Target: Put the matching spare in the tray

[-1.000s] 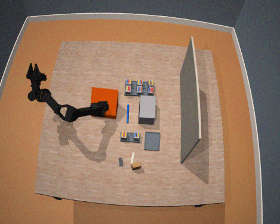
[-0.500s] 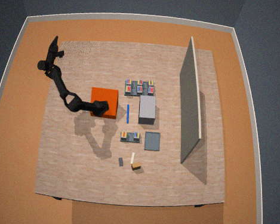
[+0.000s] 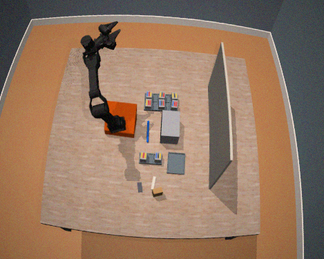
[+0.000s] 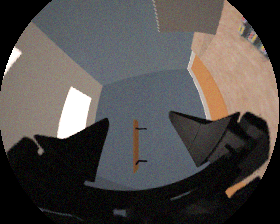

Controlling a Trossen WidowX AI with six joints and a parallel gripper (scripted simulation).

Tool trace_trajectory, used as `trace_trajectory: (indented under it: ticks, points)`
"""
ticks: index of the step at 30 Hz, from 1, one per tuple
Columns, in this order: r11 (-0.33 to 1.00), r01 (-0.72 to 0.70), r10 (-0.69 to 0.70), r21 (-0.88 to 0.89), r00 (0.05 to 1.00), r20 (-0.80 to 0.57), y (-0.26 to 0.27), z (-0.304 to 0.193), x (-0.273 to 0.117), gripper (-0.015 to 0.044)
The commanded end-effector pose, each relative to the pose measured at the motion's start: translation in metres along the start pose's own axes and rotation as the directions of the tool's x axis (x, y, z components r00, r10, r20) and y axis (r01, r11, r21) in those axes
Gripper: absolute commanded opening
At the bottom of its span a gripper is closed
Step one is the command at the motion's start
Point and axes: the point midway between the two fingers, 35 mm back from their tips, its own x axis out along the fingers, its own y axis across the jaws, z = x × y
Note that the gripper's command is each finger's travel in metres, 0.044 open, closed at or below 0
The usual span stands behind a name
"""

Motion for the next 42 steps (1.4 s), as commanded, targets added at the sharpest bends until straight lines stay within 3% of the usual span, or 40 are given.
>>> trace_trajectory:
  ticks: [1, 11, 21, 29, 35, 37, 42]
  points:
    - [0.989, 0.105, -0.096, -0.105, 0.991, 0.093, -0.013, 0.046, 0.042, 0.0440]
    - [0.771, 0.524, -0.426, -0.362, 0.847, 0.320, -0.079, 0.194, 0.120, 0.0440]
    - [0.263, 0.829, -0.755, -0.494, 0.495, 0.430, -0.167, 0.350, 0.125, 0.0440]
    - [-0.123, 0.814, -0.923, -0.567, 0.116, 0.367, -0.233, 0.459, 0.072, 0.0440]
    - [-0.277, 0.686, -0.960, -0.673, -0.172, 0.220, -0.270, 0.520, 0.009, 0.0440]
    - [-0.288, 0.656, -0.957, -0.698, -0.226, 0.182, -0.276, 0.530, -0.006, 0.0440]
    - [-0.289, 0.653, -0.956, -0.701, -0.232, 0.178, -0.277, 0.531, -0.007, 0.0440]
